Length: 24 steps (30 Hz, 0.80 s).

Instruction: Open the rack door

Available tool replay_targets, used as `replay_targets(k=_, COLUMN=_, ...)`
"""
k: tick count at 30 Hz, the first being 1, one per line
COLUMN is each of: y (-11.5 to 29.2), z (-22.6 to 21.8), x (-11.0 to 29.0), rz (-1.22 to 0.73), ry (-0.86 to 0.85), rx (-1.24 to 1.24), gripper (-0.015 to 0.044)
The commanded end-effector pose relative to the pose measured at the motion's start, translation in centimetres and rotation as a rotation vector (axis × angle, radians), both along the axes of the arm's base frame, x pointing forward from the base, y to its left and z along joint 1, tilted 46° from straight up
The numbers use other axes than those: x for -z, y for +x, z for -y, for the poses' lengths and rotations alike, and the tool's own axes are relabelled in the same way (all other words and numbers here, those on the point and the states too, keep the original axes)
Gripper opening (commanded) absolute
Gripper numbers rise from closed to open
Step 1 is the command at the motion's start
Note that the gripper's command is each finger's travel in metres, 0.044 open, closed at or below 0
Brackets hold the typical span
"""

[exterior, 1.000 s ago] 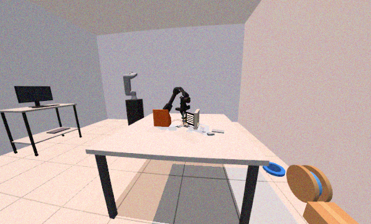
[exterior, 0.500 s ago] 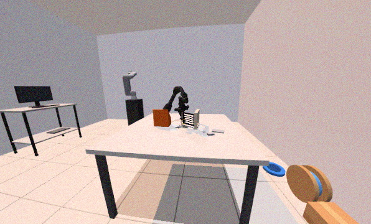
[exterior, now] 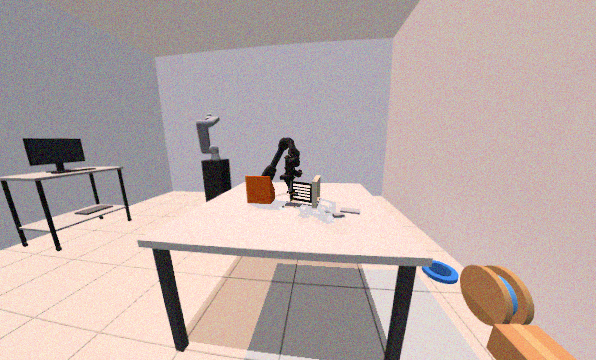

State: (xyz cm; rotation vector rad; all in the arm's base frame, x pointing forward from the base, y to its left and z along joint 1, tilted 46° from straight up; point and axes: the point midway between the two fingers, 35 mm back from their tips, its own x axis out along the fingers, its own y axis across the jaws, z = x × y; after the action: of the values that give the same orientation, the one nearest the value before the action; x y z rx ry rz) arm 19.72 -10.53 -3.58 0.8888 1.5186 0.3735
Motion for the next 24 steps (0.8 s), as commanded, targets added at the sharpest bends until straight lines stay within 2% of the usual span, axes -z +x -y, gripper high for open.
replay_targets(k=1, y=-0.1, z=0.8, x=0.7, rz=0.056, ry=-0.010, rx=-0.054, gripper=0.0015)
replay_targets(k=17, y=0.0, z=3.6, x=3.6, rz=0.241, ry=-0.030, rx=-0.235, gripper=0.0015)
replay_targets(k=24, y=0.0, z=3.7, x=3.7, rz=0.248, ry=-0.031, rx=-0.242, gripper=0.0015)
